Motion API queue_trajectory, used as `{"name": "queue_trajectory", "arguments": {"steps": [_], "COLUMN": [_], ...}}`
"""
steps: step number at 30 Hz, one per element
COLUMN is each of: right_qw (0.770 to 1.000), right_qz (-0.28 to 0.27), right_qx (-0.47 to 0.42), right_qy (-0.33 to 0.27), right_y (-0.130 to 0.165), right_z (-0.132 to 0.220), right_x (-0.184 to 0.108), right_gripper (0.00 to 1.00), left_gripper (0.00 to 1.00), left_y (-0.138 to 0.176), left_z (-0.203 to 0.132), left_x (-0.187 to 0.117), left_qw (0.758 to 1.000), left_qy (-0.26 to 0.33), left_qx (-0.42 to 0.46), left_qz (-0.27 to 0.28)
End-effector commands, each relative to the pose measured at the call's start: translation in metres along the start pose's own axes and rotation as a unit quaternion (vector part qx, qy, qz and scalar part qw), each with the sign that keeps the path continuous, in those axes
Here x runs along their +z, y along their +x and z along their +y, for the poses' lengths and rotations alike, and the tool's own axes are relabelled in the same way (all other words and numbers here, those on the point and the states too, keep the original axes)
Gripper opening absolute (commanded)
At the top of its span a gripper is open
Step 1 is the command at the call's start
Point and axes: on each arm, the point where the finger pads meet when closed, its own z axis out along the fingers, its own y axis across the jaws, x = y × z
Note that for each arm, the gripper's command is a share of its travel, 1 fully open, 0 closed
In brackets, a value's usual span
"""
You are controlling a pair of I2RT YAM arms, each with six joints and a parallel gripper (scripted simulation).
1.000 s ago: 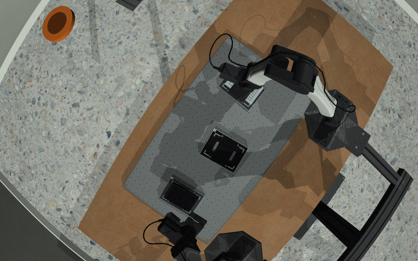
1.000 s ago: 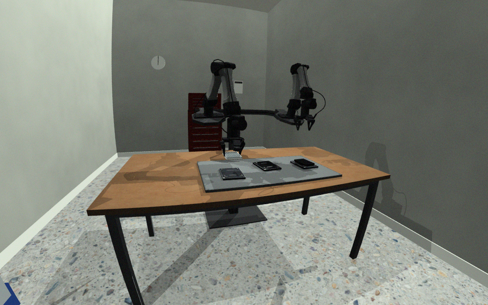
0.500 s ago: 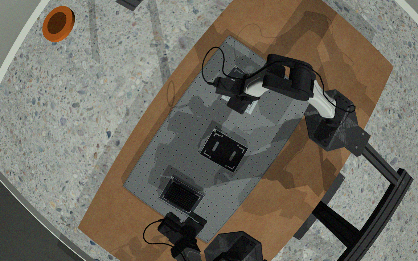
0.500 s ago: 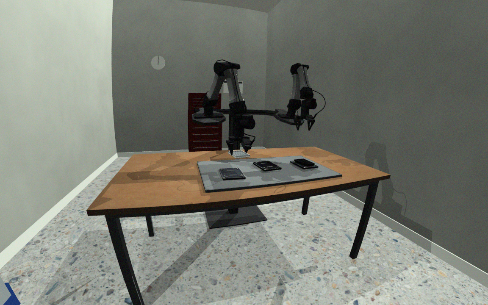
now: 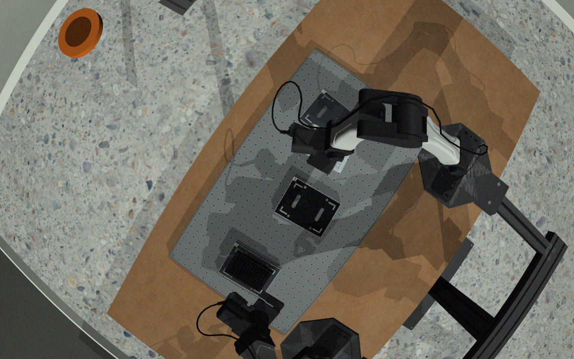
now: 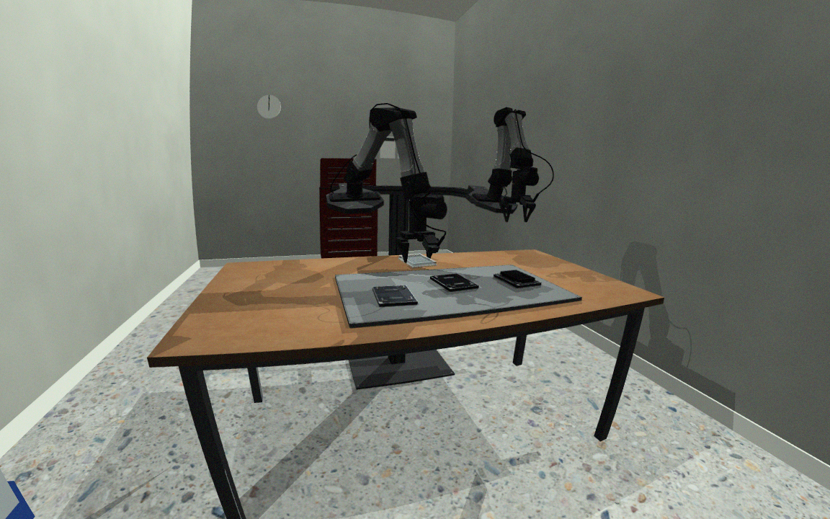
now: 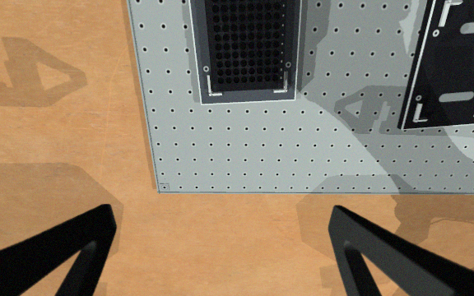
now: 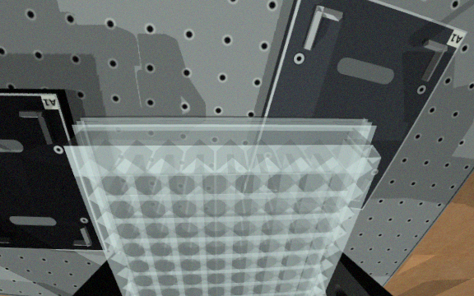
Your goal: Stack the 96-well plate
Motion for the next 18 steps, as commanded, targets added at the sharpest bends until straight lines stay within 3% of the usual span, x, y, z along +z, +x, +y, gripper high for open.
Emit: {"name": "queue_trajectory", "arguments": {"steps": [1,18], "right_qw": [1.000,1.000], "right_qz": [0.010,0.009], "right_qx": [0.007,0.006], "right_qy": [0.012,0.013], "right_y": [0.006,0.018], "right_z": [0.008,0.057], "right_x": [0.006,0.007], "right_gripper": [0.00,0.00], "left_gripper": [1.00,1.00], "left_y": [-0.001,-0.001], "left_z": [0.001,0.001], "left_x": [-0.001,-0.001], "left_qw": [1.000,1.000], "left_qy": [-0.001,-0.001], "left_qx": [-0.002,-0.002], "left_qz": [-0.001,-0.001]}}
